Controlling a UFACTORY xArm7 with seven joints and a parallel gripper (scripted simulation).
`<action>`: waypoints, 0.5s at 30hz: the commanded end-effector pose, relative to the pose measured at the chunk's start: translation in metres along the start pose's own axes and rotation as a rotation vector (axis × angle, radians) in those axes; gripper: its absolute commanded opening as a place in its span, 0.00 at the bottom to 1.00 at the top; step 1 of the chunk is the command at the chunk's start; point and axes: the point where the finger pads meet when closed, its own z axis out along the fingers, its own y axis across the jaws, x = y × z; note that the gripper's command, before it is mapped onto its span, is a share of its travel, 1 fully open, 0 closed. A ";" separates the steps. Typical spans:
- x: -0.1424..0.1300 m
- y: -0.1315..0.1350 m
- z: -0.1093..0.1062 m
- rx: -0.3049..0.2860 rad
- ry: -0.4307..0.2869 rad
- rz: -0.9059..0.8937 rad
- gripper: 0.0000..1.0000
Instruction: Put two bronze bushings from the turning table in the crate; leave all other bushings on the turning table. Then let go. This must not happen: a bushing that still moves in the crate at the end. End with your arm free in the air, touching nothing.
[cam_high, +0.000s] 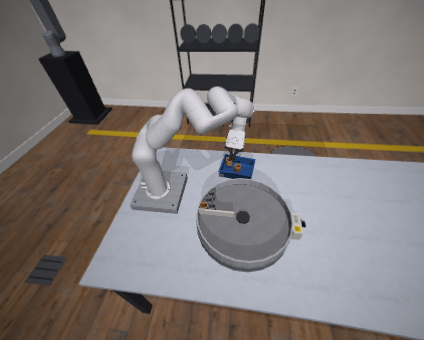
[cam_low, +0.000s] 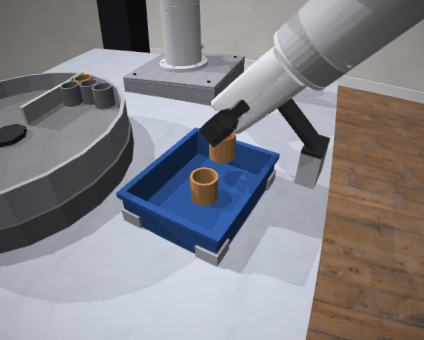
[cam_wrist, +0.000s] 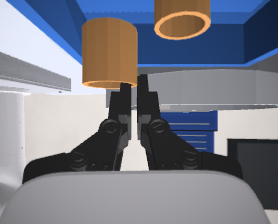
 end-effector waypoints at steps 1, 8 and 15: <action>0.004 0.001 0.003 -0.002 0.003 0.002 0.00; 0.011 0.001 0.012 -0.002 0.003 0.002 0.00; 0.018 0.001 0.020 -0.002 0.003 0.002 0.00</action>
